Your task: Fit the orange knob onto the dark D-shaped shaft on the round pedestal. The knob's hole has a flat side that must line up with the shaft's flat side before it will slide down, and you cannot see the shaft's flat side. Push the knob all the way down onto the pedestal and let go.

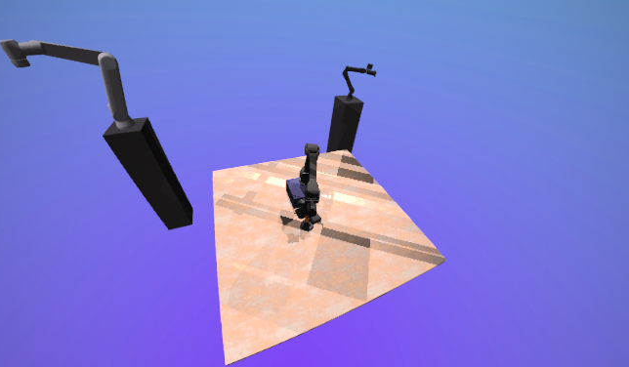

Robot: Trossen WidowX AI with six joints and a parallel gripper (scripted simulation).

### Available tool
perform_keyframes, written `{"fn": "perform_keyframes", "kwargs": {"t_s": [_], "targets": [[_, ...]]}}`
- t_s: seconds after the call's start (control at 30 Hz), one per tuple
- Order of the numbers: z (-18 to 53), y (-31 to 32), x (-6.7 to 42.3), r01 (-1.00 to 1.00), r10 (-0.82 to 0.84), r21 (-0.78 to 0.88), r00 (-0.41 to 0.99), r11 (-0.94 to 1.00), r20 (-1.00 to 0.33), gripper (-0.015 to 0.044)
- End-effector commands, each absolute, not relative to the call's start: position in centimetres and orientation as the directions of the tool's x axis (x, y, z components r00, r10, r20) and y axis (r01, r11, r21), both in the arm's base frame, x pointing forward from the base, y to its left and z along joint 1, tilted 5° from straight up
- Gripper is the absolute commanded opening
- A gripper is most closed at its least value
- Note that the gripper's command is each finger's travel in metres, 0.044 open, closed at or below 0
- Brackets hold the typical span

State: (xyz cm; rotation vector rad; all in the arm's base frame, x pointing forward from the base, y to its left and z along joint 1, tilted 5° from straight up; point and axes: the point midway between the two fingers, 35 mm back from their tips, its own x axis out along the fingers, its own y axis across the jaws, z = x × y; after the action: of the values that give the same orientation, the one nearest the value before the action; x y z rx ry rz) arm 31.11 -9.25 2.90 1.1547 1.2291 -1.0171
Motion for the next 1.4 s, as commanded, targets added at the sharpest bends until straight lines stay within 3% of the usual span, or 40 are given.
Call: {"fn": "perform_keyframes", "kwargs": {"t_s": [0.0,1.37], "targets": [[2.86,-9.35,31.52,0.985,0.033,0.097,0.094,0.143,-0.995,0.0000],[2.46,-9.10,30.89,0.991,0.033,0.096,0.093,0.091,-0.995,0.0000]]}}
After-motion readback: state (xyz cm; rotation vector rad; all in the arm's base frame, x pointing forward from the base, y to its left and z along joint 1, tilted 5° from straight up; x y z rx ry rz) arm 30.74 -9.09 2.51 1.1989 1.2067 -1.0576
